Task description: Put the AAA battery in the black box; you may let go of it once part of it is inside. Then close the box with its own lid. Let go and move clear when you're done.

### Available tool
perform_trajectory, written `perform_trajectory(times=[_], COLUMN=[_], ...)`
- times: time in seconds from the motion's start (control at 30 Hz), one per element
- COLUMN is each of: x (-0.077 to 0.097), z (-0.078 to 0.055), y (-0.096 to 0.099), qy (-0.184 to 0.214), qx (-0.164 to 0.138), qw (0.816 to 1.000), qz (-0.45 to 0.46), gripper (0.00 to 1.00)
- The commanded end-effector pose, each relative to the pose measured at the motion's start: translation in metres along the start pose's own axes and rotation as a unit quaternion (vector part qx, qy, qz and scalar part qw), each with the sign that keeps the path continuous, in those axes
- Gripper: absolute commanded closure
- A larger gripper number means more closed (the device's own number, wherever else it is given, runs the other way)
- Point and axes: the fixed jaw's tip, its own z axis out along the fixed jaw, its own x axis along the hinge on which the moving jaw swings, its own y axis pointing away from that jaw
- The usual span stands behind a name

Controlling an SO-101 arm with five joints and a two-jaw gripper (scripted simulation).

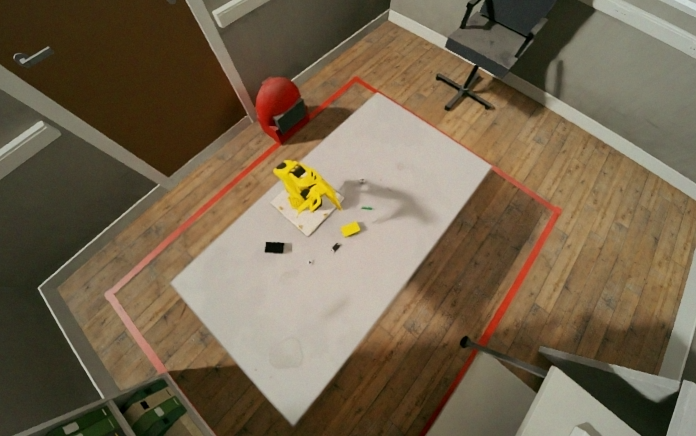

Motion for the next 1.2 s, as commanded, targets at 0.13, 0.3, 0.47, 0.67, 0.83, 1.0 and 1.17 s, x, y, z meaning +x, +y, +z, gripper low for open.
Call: perform_trajectory(times=[0.13, 0.3, 0.47, 0.67, 0.83, 1.0, 1.17], x=[-0.001, -0.005, -0.011, -0.020, -0.031, -0.036, -0.036], z=[0.001, 0.006, 0.013, 0.022, 0.027, 0.020, 0.010], y=[-0.002, -0.011, -0.027, -0.059, -0.104, -0.158, -0.191], qy=[0.000, 0.004, 0.009, 0.016, 0.021, 0.021, 0.020], qx=[0.007, 0.040, 0.091, 0.181, 0.290, 0.397, 0.453], qw=[1.000, 0.999, 0.995, 0.978, 0.939, 0.872, 0.820], qz=[0.004, 0.020, 0.047, 0.103, 0.185, 0.285, 0.349], gripper=[0.01, 0.03, 0.07, 0.15, 0.24, 0.35, 0.41])
